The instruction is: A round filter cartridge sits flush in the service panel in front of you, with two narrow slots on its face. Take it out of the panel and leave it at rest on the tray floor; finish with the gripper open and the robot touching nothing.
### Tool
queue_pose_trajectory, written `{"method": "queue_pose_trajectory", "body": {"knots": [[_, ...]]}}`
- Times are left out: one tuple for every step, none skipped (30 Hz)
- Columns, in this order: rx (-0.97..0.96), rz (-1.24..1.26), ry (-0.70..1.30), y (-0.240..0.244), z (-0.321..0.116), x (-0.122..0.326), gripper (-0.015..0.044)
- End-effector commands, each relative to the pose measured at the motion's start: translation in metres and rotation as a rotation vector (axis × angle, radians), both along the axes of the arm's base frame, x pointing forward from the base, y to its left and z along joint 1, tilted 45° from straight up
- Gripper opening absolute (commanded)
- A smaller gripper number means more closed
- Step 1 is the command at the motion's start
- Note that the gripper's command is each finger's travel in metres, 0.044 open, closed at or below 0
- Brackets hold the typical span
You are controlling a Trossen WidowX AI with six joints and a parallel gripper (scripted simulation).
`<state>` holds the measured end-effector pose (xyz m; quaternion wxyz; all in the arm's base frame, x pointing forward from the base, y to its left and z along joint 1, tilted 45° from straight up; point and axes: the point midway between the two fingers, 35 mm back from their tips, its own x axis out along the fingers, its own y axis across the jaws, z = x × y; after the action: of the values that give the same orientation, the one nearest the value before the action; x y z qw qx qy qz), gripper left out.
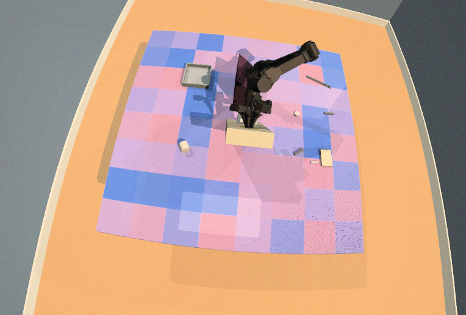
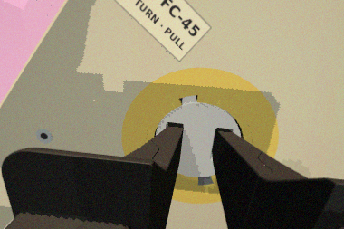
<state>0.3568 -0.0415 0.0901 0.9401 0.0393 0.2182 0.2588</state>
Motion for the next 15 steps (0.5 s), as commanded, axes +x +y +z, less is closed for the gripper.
{"method": "queue_pose_trajectory", "body": {"knots": [[0.094,-0.053,0.07,0.0016,-0.0025,0.0041,0.0],[0.12,-0.066,0.088,0.0017,-0.0025,0.0043,0.0],[0.147,-0.08,0.105,0.0017,-0.0026,0.0044,0.0],[0.173,-0.093,0.122,0.0018,-0.0026,0.0045,0.0],[0.2,-0.107,0.14,0.0018,-0.0027,0.0046,0.0],[0.226,-0.121,0.157,0.0019,-0.0027,0.0047,0.0],[0.253,-0.134,0.175,0.0019,-0.0028,0.0047,0.0],[0.28,-0.148,0.192,0.002,-0.0028,0.0048,0.0],[0.307,-0.162,0.209,0.002,-0.0028,0.0049,0.0],[0.334,-0.175,0.227,0.002,-0.0029,0.005,0.0],[0.36,-0.189,0.244,0.0021,-0.0029,0.005,0.0],[0.387,-0.203,0.262,0.0021,-0.0029,0.0051,0.0],[0.414,-0.217,0.279,0.0022,-0.0029,0.0051,0.0],[0.441,-0.23,0.297,0.0022,-0.003,0.0052,0.0],[0.468,-0.244,0.314,0.0022,-0.003,0.0052,0.0]]}}
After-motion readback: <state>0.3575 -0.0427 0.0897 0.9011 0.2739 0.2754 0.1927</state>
